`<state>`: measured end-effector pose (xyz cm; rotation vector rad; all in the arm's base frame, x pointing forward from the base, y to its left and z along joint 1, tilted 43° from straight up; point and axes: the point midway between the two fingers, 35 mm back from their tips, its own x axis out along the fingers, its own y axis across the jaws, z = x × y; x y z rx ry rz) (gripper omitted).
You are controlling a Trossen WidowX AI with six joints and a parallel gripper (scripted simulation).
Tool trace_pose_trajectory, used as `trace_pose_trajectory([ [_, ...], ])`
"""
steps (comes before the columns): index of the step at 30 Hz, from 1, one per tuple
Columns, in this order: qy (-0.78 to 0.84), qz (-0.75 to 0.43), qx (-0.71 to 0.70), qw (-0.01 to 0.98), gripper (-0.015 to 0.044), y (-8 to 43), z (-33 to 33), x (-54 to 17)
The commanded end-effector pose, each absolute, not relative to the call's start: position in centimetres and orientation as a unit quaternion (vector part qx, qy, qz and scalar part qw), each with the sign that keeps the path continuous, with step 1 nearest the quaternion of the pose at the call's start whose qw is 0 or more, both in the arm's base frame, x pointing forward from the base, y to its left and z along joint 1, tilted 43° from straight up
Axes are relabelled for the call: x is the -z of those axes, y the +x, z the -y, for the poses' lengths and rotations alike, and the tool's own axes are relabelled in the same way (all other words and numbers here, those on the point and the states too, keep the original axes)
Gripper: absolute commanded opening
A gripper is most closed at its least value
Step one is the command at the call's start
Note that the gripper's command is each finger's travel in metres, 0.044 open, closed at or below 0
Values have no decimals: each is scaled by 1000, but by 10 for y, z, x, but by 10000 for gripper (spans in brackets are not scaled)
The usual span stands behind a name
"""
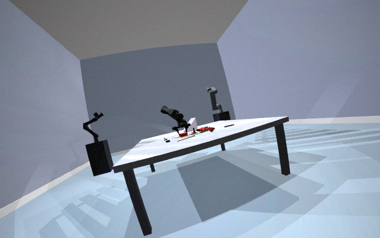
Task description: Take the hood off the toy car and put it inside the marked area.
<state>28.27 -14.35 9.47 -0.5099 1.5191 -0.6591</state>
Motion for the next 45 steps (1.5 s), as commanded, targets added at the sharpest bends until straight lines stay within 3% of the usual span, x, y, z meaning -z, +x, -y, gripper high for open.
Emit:
trace_pose_trajectory([
  [1,-224,-668,290,648,341,283,143,-95],
  [5,-224,-668,290,648,440,283,142,-96],
  [14,-226,-668,291,646,440,287,94,-146],
  [45,-226,-668,291,646,440,287,94,-146],
])
